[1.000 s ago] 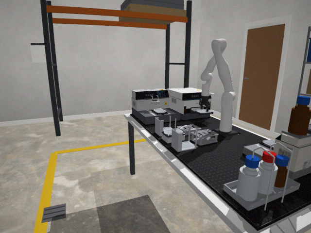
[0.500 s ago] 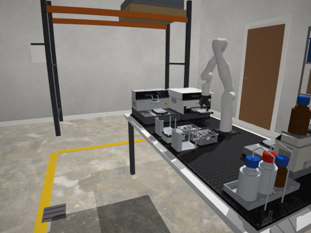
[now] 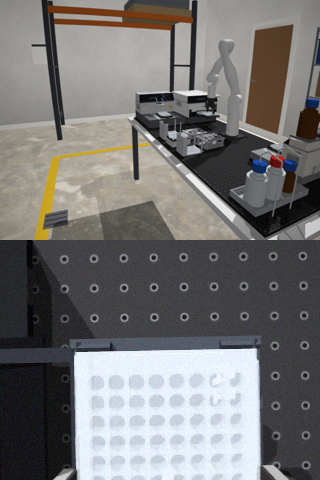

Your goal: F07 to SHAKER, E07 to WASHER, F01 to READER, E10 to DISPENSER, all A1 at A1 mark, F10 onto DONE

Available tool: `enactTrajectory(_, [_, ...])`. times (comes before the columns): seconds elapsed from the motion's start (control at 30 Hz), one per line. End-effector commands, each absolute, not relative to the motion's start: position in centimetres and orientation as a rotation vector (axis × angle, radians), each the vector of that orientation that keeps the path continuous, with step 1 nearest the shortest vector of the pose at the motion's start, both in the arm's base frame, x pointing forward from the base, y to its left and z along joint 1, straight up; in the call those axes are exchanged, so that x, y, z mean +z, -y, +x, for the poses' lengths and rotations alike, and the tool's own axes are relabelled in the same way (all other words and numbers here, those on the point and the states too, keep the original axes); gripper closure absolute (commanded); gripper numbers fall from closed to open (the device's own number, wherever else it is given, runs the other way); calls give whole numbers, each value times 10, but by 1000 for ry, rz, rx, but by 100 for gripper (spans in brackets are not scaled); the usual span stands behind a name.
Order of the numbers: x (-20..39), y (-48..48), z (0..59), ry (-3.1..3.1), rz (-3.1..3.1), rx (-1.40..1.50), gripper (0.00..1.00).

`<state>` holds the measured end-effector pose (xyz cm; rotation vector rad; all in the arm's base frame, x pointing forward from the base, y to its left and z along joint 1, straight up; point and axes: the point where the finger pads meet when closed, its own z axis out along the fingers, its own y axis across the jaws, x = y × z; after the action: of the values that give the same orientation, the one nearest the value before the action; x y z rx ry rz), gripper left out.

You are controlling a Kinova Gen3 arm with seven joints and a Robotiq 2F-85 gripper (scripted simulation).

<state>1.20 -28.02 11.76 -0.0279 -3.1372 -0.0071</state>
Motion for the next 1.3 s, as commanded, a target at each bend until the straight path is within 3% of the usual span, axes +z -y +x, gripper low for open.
enactTrajectory(0.0, [121,281,12,3138,-28,-5,6])
enactTrajectory(1.27, [166,281,12,3138,-28,-5,6])
